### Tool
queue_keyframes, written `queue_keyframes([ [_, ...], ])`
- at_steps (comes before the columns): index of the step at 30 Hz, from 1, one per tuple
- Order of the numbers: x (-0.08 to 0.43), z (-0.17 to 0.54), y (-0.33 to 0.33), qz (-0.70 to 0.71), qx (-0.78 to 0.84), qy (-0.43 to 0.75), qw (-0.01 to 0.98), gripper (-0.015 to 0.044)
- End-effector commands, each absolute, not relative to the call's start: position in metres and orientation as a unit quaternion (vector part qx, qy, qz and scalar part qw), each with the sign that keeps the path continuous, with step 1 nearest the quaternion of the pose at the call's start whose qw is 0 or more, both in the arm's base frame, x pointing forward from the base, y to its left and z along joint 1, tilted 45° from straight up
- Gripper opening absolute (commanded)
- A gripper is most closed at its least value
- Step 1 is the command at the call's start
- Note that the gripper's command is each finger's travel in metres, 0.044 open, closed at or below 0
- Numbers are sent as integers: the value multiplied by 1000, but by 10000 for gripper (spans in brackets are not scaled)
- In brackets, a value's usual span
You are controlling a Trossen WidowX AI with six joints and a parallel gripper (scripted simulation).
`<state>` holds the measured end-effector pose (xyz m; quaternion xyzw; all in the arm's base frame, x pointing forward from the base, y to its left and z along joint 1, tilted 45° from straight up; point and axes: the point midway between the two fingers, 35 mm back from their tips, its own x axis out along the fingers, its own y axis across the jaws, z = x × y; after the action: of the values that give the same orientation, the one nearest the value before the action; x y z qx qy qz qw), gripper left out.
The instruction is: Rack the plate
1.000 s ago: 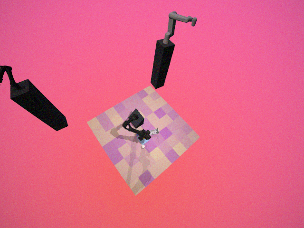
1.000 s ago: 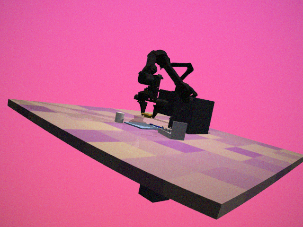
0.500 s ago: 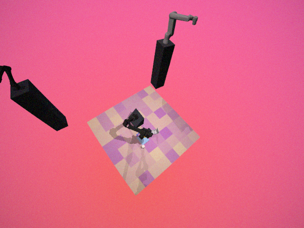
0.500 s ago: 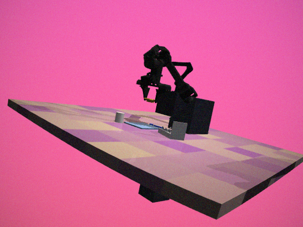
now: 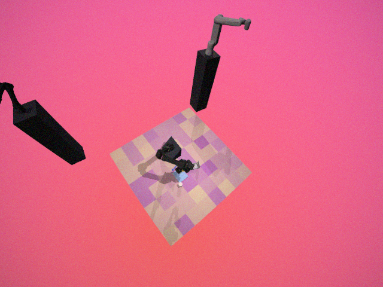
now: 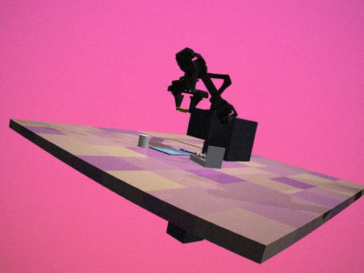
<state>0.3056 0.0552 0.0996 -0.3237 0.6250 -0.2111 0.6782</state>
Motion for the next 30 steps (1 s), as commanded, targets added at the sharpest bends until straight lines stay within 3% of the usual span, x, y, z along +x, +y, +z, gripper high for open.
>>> queue_keyframes([
  [1,296,86,71,-240,-288,617,692,0],
  [12,268,48,103,-338,-172,570,729,0],
  [20,268,46,102,-334,-174,576,725,0],
  [30,265,20,86,-254,-183,665,678,0],
])
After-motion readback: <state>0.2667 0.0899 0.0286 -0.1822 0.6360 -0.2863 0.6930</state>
